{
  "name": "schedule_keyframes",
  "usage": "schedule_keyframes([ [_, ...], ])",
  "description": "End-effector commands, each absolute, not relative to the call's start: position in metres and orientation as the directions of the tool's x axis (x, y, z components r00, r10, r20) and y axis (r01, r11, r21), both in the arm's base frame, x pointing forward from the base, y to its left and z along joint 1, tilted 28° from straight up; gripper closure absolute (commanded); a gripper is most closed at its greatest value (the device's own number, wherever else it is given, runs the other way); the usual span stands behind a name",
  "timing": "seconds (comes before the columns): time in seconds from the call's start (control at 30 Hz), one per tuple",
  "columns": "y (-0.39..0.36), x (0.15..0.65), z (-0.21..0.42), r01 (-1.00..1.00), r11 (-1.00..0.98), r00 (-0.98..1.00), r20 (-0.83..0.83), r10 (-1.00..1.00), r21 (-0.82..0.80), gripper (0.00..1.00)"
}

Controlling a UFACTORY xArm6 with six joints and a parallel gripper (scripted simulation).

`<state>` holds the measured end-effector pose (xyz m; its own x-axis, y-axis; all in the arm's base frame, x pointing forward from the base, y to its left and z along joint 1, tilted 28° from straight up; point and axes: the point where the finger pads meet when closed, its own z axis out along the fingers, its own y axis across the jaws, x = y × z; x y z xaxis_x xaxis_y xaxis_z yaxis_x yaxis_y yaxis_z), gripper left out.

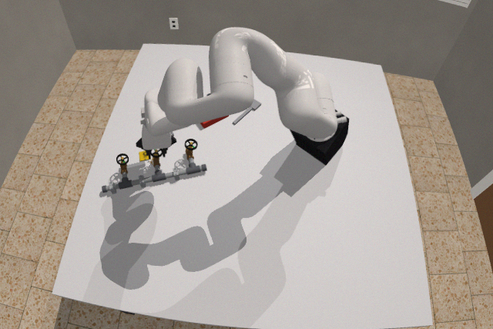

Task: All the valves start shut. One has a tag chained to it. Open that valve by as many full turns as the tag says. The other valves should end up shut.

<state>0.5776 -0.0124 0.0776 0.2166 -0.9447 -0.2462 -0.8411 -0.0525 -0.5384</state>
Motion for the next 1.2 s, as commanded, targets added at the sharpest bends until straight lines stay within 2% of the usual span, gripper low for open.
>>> schedule_keyframes([
  [0.0, -0.013, 0.5787, 0.0794, -0.809, -0.136, 0.295, -0.194, -0.936, -0.572, 1.0],
  [0.17, -0.013, 0.5787, 0.0794, -0.714, -0.359, 0.482, -0.05, -0.875, -0.602, 1.0],
  [0.37, -0.013, 0.5787, 0.0794, -0.511, -0.632, 0.694, 0.154, -0.703, -0.582, 1.0],
  [0.5, -0.013, 0.5787, 0.0794, -0.353, -0.771, 0.789, 0.274, -0.55, -0.53, 1.0],
  [0.57, -0.013, 0.5787, 0.0794, -0.353, -0.771, 0.789, 0.274, -0.55, -0.53, 1.0],
  [0.63, -0.013, 0.5787, 0.0794, -0.189, -0.861, 0.84, 0.376, -0.391, -0.472, 1.0],
  [0.87, -0.013, 0.5787, 0.0794, 0.082, -0.946, 0.866, 0.493, -0.089, -0.315, 1.0],
  [1.07, -0.013, 0.5787, 0.0794, 0.347, -0.927, 0.8, 0.559, 0.216, -0.138, 1.0],
  [1.13, -0.013, 0.5787, 0.0794, 0.347, -0.927, 0.8, 0.559, 0.216, -0.138, 1.0],
  [1.17, -0.013, 0.5787, 0.0794, 0.467, -0.883, 0.733, 0.581, 0.353, -0.053, 1.0],
])
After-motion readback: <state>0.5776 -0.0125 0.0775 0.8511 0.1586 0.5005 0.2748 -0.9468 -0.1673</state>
